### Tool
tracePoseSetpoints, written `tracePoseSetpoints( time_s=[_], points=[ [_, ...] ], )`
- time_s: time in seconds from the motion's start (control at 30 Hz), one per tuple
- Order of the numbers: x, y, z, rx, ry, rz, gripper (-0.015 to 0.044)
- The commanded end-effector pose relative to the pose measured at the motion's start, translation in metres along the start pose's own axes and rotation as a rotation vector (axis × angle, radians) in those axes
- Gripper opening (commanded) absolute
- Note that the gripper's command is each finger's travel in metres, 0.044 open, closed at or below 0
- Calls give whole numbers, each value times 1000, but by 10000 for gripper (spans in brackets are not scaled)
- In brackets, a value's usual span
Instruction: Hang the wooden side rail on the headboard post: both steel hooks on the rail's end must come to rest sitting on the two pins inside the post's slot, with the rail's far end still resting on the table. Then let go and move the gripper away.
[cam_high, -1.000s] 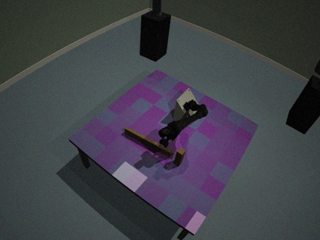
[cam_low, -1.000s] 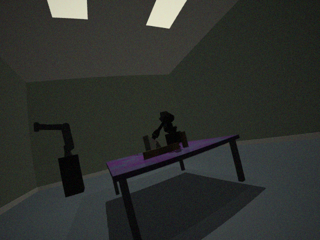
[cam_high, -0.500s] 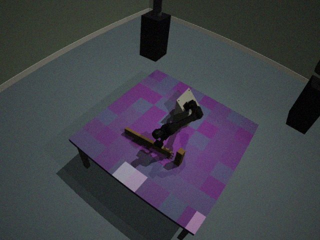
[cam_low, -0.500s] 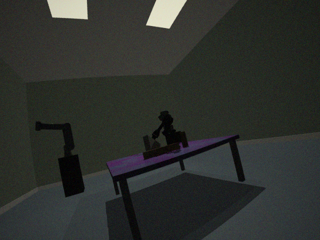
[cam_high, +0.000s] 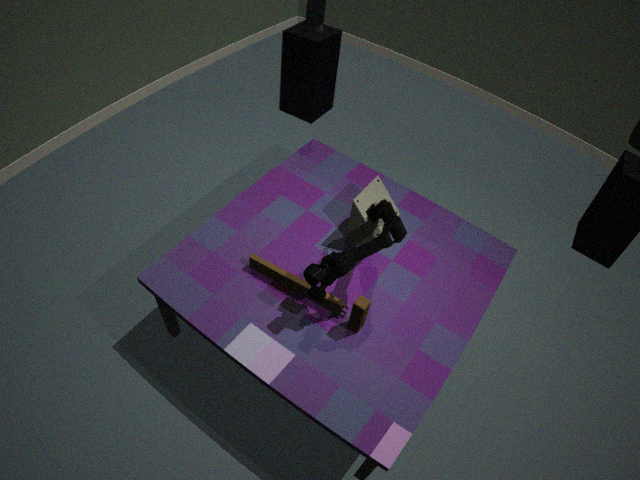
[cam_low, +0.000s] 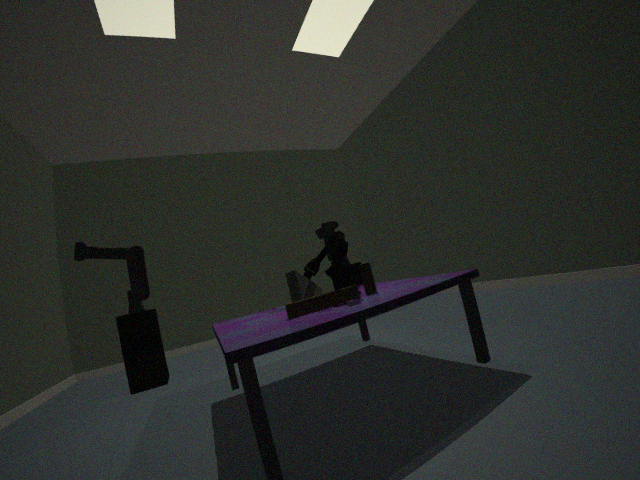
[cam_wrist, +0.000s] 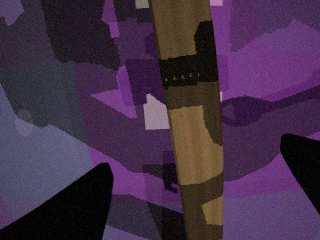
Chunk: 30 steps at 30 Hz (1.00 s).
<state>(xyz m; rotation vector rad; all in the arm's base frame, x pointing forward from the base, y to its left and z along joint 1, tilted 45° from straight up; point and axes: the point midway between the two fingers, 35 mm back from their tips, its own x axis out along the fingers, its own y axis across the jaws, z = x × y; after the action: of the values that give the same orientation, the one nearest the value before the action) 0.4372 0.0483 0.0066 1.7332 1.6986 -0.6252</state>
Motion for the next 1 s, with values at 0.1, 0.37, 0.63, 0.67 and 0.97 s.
tracePoseSetpoints(
  time_s=[0.1, 0.37, 0.63, 0.67, 0.97],
  points=[
    [13, -1, 0, 6, 5, -6, 440],
    [26, -1, 0, 6, 5, -6, 440],
    [40, -1, 0, 6, 6, -6, 440],
    [41, -1, 0, 6, 6, -6, 440],
    [56, -2, -1, 6, 8, -6, 440]
  ],
)
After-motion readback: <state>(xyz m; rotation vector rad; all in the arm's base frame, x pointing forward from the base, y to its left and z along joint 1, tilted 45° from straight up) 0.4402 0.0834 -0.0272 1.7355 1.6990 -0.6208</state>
